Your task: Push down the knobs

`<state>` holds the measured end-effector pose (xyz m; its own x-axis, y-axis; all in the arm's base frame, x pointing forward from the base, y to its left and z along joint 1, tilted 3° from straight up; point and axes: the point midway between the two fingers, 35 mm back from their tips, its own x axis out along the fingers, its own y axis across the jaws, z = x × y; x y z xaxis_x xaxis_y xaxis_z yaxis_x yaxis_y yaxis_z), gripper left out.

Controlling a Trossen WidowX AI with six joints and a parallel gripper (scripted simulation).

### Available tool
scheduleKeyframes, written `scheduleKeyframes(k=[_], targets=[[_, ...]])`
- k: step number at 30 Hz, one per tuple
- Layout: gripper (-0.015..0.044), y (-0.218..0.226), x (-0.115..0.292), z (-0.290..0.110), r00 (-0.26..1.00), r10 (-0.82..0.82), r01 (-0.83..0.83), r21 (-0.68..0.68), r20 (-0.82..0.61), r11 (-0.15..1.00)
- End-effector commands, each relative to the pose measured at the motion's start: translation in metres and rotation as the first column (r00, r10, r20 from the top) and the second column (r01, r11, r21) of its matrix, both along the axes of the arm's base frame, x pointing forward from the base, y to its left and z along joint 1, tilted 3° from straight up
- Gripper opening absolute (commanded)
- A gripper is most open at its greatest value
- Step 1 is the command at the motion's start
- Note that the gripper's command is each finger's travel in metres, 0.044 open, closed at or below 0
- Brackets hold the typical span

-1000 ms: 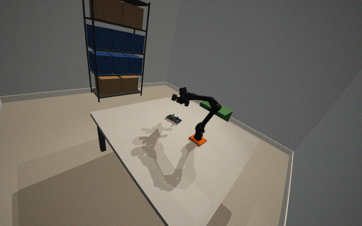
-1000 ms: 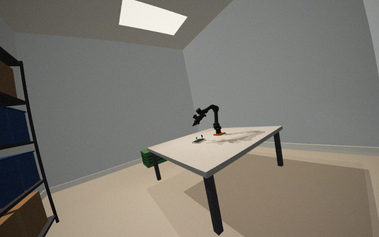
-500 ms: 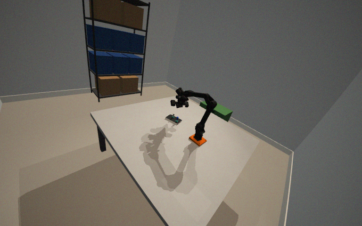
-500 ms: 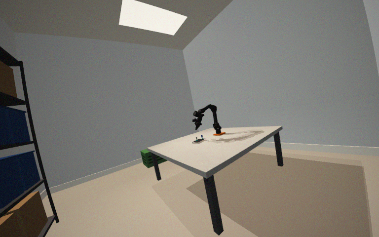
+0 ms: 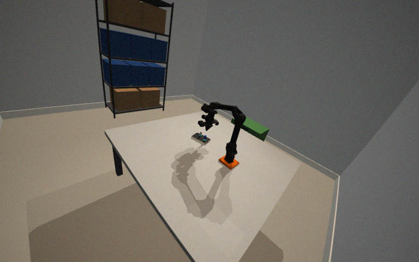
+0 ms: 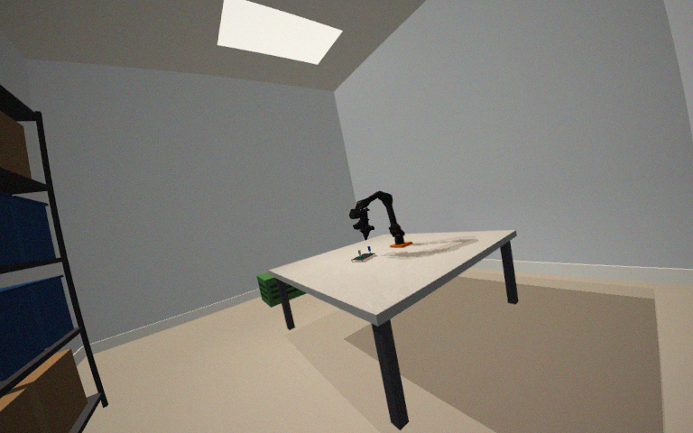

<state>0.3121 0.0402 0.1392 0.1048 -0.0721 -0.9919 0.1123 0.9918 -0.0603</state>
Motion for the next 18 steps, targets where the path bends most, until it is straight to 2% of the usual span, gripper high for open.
scheduleKeyframes(k=[1, 6, 10, 18], targets=[[0.0, 0.002, -0.008, -0.003, 0.995, 0.038, -0.036, 0.026, -0.097, 0.999], [0.0, 0.002, -0.008, -0.004, 0.994, 0.04, -0.038, 0.027, -0.102, 0.999], [0.0, 0.001, -0.008, -0.023, 0.994, 0.04, -0.038, 0.027, -0.102, 0.999], [0.0, 0.001, -0.008, -0.024, 0.994, 0.04, -0.038, 0.027, -0.102, 0.999]])
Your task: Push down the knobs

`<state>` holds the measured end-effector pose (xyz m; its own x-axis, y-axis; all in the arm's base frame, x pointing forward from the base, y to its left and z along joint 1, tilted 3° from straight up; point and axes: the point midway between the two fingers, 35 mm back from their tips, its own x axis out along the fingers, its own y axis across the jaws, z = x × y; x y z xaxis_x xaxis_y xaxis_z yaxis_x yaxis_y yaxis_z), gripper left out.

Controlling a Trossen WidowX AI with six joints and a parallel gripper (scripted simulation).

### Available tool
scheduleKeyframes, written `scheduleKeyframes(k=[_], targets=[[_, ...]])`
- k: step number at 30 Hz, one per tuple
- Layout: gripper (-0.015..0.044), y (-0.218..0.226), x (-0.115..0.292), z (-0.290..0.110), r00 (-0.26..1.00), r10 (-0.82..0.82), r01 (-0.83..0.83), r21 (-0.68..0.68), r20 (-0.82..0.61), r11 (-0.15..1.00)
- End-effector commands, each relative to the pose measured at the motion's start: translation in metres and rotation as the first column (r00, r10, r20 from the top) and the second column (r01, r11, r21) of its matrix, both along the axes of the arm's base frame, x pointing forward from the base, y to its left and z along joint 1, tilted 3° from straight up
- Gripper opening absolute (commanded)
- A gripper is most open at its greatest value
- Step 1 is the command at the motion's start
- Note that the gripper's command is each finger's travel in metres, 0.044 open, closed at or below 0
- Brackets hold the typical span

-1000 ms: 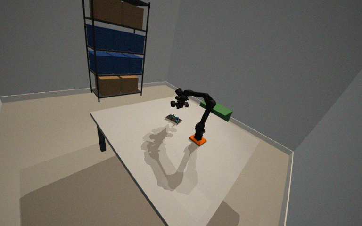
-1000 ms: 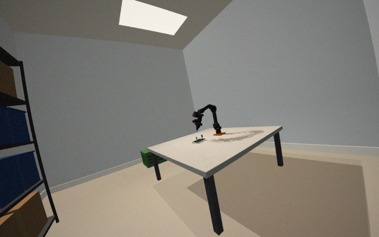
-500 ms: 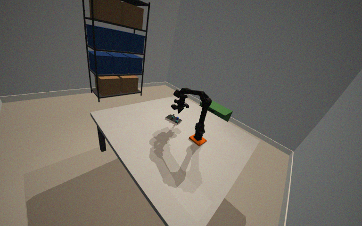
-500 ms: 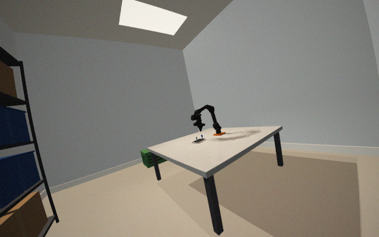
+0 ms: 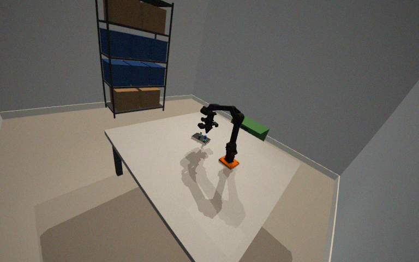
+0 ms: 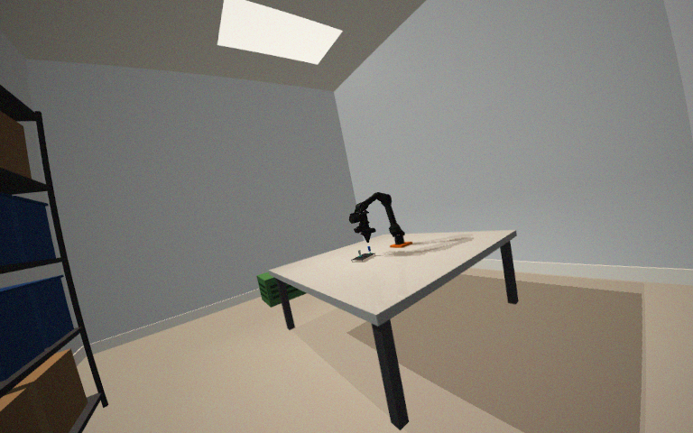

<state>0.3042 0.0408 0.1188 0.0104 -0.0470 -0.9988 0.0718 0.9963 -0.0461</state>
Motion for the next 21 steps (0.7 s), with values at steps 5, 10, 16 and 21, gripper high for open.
scheduleKeyframes(k=[5, 10, 16, 21], targets=[[0.0, 0.0, 0.0, -0.011, 1.0, 0.003, -0.003, 0.002, -0.005, 1.0], [0.0, 0.0, 0.0, -0.019, 1.0, 0.003, -0.003, 0.002, -0.005, 1.0], [0.0, -0.001, 0.0, -0.023, 1.0, 0.003, -0.003, 0.002, -0.005, 1.0], [0.0, -0.001, 0.0, -0.022, 1.0, 0.003, -0.003, 0.002, -0.005, 1.0]])
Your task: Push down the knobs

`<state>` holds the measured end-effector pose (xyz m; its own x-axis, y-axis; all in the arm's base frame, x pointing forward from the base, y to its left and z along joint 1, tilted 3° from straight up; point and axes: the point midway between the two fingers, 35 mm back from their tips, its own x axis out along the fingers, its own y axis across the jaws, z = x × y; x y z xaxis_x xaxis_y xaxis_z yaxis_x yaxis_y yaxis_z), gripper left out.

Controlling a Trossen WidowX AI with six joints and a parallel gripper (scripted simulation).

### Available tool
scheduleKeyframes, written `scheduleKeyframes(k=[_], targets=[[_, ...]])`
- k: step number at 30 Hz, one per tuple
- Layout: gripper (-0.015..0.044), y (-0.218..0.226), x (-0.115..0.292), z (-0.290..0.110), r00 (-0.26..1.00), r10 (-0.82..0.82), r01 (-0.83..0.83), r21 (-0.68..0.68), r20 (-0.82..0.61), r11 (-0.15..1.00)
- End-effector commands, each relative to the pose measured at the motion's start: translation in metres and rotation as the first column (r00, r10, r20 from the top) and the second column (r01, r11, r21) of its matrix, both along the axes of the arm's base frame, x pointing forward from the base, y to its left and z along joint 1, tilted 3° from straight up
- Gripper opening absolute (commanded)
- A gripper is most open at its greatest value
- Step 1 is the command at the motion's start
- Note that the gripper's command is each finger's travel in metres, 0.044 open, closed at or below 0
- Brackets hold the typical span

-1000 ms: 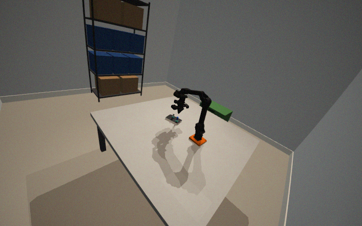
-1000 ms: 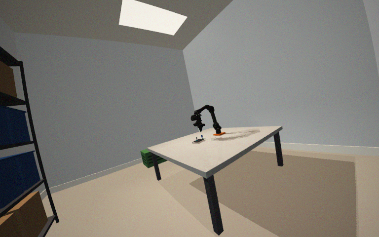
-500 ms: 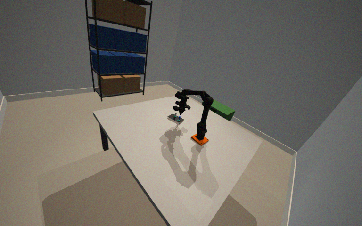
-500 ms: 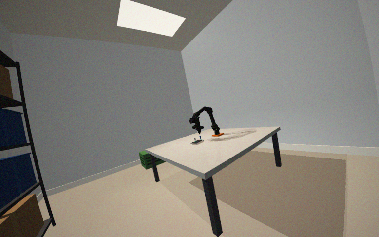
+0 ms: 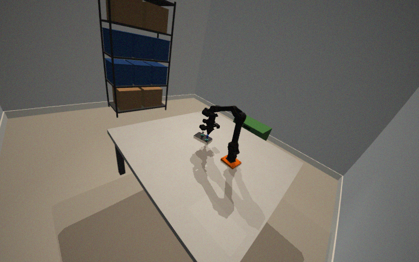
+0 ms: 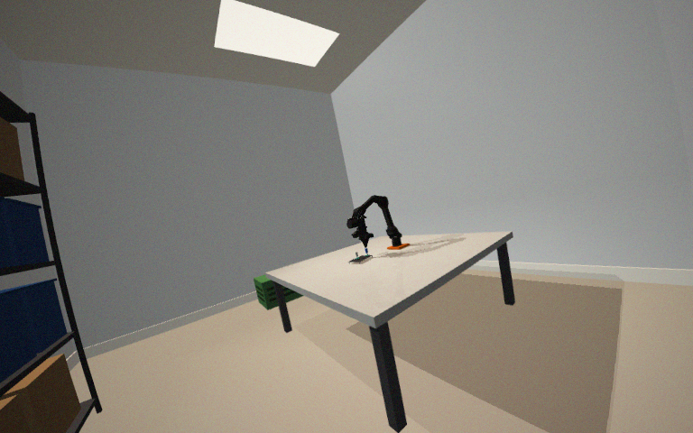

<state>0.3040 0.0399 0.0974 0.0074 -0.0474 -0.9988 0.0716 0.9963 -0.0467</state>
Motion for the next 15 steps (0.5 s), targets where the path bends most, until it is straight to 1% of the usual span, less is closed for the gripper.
scheduleKeyframes(k=[1, 15], targets=[[0.0, 0.0004, 0.0, -0.0003, 1.0, 0.003, -0.003, 0.003, -0.002, 1.0], [0.0, 0.0002, 0.0, -0.0038, 1.0, 0.003, -0.003, 0.003, -0.002, 1.0]])
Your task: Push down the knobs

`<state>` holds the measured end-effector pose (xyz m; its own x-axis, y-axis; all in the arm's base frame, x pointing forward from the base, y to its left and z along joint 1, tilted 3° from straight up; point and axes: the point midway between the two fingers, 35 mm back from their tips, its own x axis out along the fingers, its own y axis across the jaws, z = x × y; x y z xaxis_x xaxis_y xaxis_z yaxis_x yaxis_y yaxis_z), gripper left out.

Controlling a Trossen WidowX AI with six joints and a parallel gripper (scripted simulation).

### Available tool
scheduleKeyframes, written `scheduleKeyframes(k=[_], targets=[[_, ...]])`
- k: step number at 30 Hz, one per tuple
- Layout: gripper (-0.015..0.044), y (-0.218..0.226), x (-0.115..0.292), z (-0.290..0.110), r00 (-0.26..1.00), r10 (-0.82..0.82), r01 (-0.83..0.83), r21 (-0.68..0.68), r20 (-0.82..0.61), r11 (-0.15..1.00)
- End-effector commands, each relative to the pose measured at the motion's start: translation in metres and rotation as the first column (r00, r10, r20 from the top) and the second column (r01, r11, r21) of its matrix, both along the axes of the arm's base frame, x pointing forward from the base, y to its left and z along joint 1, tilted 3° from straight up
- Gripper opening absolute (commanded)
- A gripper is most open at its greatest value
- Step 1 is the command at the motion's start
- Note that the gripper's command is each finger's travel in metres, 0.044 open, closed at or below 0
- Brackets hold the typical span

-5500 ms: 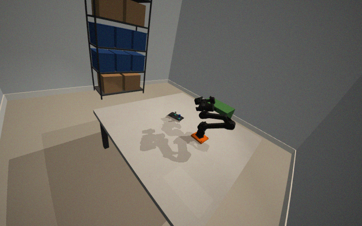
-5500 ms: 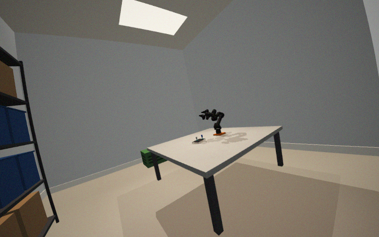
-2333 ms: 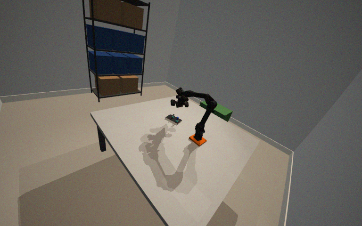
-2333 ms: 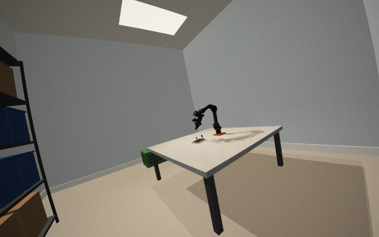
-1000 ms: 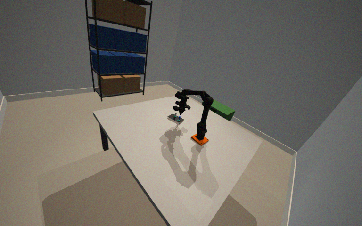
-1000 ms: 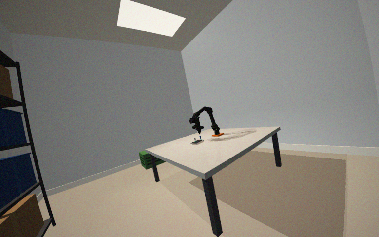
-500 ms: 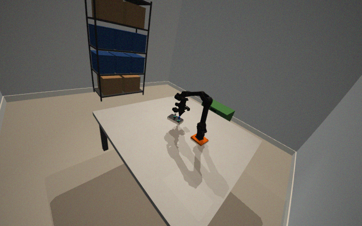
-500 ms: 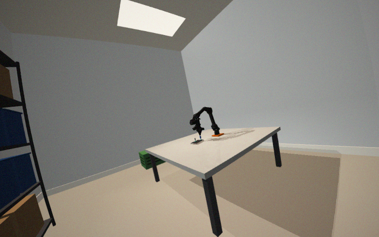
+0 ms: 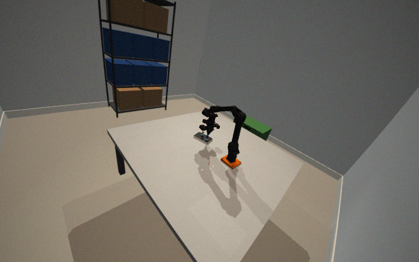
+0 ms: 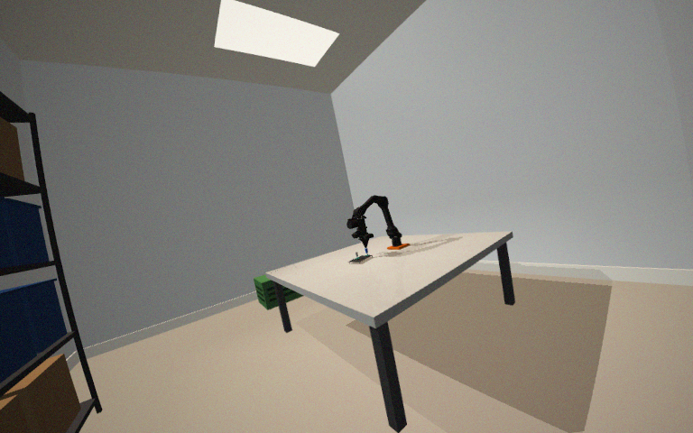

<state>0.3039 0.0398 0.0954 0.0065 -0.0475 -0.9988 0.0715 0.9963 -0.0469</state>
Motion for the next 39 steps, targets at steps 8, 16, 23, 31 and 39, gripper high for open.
scheduleKeyframes(k=[8, 16, 23, 31, 39], targets=[[0.0, 0.0002, 0.0001, -0.0039, 1.0, 0.003, -0.003, 0.003, -0.001, 1.0], [0.0, 0.0002, 0.0001, -0.0055, 1.0, 0.003, -0.003, 0.003, -0.001, 1.0], [0.0, 0.0002, 0.0001, -0.0039, 1.0, 0.003, -0.003, 0.003, -0.001, 1.0], [0.0, 0.0002, 0.0001, -0.0042, 1.0, 0.003, -0.003, 0.003, -0.001, 1.0], [0.0, 0.0001, 0.0001, -0.0072, 1.0, 0.003, -0.003, 0.003, -0.001, 1.0]])
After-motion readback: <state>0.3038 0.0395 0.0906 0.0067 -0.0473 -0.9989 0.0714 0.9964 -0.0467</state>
